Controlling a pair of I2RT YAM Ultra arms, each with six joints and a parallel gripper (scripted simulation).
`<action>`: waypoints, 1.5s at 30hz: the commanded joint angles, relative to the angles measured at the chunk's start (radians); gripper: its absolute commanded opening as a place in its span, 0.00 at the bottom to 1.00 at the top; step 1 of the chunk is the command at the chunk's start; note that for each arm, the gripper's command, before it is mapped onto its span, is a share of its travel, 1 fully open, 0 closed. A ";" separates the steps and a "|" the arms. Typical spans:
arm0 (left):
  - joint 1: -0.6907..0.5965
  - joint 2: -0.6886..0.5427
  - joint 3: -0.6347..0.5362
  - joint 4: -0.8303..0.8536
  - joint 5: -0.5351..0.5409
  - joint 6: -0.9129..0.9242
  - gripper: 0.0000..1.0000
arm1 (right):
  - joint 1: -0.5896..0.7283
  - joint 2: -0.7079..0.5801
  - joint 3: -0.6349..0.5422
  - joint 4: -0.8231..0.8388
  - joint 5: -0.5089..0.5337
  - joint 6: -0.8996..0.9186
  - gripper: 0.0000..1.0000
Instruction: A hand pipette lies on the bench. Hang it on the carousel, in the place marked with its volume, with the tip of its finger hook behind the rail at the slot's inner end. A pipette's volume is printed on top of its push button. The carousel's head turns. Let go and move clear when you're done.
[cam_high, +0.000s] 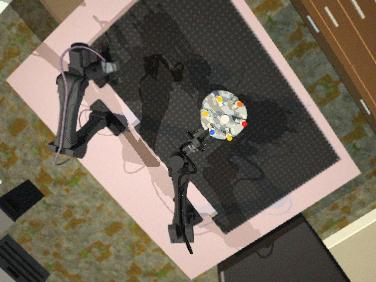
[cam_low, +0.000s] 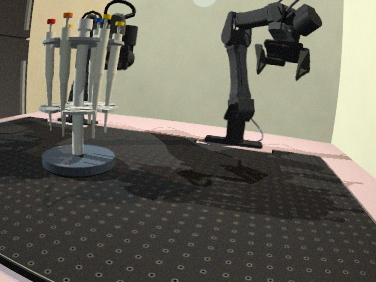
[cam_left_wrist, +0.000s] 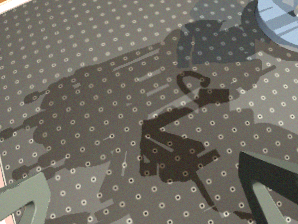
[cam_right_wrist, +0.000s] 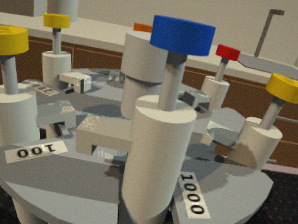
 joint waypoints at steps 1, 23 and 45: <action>0.009 0.001 0.015 0.012 0.021 0.007 1.00 | -0.006 -0.035 0.041 0.027 0.025 -0.003 0.12; 0.009 0.001 0.015 0.012 0.021 0.007 1.00 | 0.034 0.062 0.176 -0.013 0.252 -0.005 0.12; 0.009 0.001 0.015 0.012 0.021 0.007 1.00 | 0.034 0.062 0.176 -0.013 0.252 -0.005 0.12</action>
